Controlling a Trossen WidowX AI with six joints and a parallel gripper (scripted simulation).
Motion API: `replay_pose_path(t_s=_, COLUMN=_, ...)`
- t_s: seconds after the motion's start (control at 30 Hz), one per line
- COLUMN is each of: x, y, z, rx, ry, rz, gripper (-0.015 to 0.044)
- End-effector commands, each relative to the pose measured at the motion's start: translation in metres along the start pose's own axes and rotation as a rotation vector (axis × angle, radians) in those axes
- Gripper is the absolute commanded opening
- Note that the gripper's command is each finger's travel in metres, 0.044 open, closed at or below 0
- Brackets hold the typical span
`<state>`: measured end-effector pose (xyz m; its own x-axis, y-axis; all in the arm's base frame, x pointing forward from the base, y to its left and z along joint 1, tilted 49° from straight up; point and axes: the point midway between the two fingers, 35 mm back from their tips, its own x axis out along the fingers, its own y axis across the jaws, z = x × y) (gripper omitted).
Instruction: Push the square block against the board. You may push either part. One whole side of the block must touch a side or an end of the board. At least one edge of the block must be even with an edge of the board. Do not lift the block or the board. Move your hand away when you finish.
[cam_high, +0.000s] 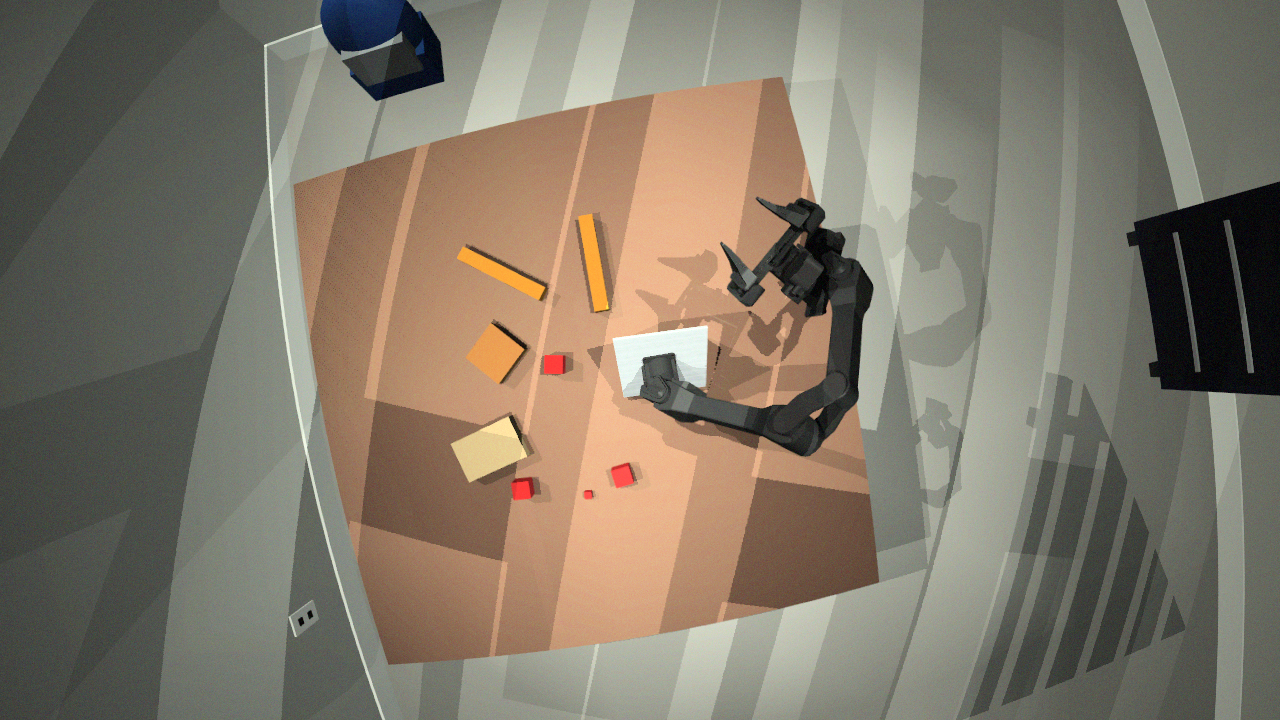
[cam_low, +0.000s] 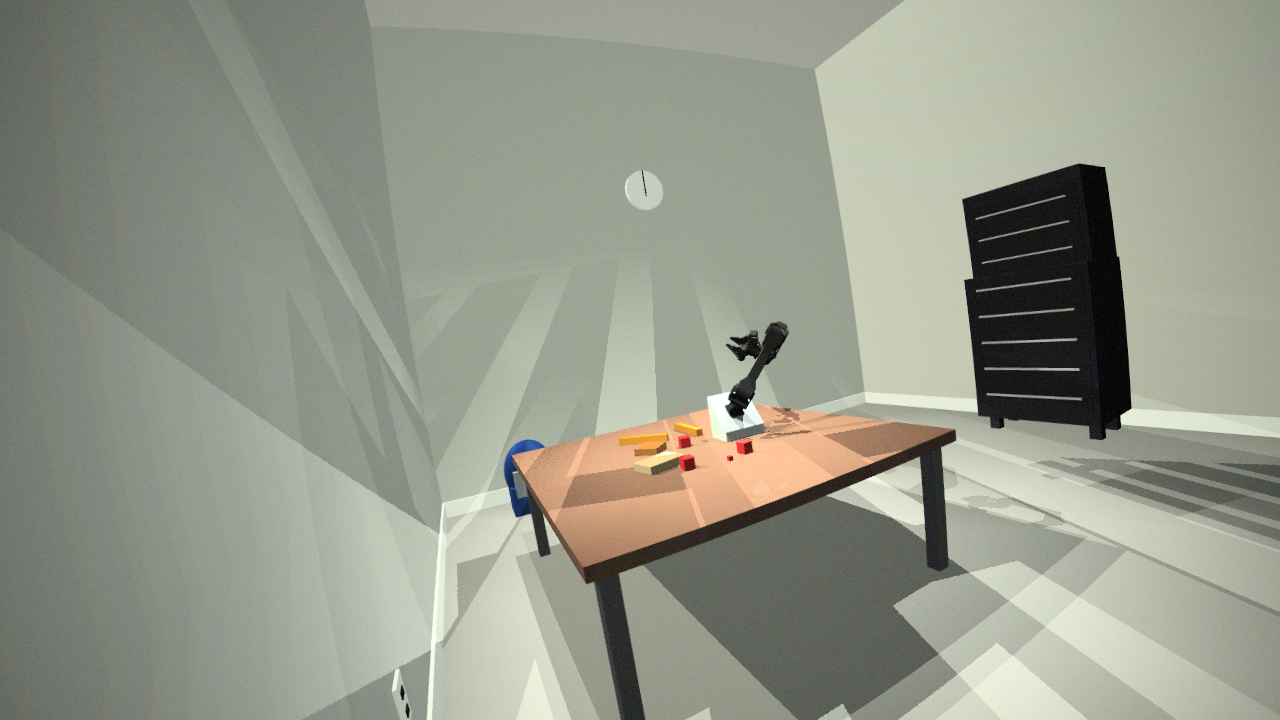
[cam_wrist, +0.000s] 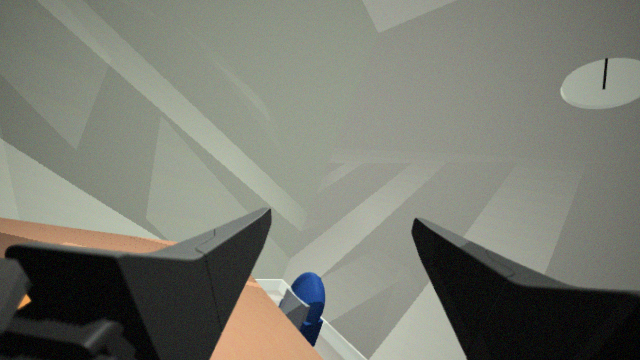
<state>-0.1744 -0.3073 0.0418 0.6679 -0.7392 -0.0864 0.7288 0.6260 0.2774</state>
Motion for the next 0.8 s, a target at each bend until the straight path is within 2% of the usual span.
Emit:
replay_pose_path(t_s=0.0, x=0.000, y=0.000, z=0.000, rx=0.000, ry=0.000, rz=0.000, gripper=0.0374)
replay_pose_path(t_s=0.33, x=0.013, y=0.005, z=-0.010, rx=-0.046, ry=0.082, rz=0.084, gripper=0.0111)
replay_pose_path(t_s=0.47, x=0.031, y=0.016, z=-0.013, rx=-0.060, ry=0.124, rz=0.153, gripper=0.0006)
replay_pose_path(t_s=0.77, x=0.078, y=0.051, z=-0.025, rx=-0.073, ry=0.242, rz=0.347, gripper=0.0000)
